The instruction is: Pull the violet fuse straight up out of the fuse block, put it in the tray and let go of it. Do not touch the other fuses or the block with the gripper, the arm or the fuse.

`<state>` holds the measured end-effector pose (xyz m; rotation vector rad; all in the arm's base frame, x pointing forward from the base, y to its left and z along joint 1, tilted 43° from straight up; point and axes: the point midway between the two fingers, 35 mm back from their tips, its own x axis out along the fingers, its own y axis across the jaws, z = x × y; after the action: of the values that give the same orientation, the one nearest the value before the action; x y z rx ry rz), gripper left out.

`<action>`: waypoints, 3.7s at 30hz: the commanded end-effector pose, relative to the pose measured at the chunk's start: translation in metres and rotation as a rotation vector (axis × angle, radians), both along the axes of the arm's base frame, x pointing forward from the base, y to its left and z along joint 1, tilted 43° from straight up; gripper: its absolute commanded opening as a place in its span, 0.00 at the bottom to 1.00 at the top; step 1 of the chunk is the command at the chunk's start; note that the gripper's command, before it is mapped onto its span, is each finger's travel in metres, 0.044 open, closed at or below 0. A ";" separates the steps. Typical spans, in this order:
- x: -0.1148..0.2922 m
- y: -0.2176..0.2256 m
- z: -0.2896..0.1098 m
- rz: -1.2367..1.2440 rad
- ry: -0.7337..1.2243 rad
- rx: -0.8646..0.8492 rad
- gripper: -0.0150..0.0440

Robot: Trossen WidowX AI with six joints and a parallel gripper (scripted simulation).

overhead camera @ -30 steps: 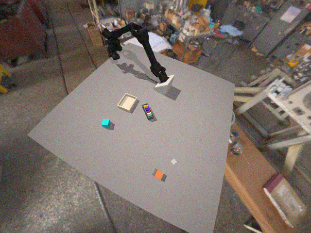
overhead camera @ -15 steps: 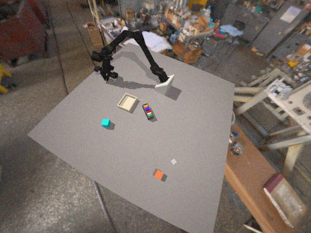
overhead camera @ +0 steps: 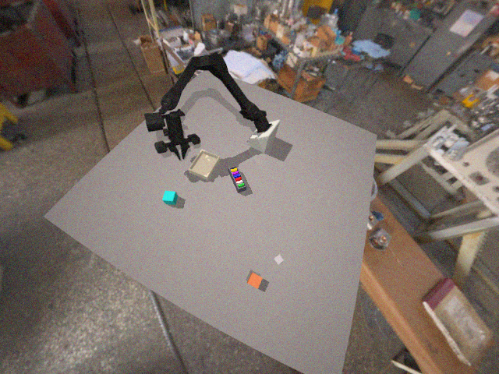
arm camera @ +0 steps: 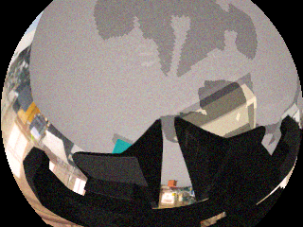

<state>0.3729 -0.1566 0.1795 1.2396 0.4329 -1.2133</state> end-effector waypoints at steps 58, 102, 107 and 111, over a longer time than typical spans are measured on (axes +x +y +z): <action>-0.082 0.182 -0.178 0.928 0.993 -0.489 0.36; -0.081 0.175 -0.185 0.927 0.989 -0.483 0.25; -0.081 0.177 -0.184 0.927 0.989 -0.483 0.25; -0.081 0.179 -0.182 0.927 0.989 -0.483 0.25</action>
<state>0.2916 0.0205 -0.0044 -0.1196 1.1869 -0.9215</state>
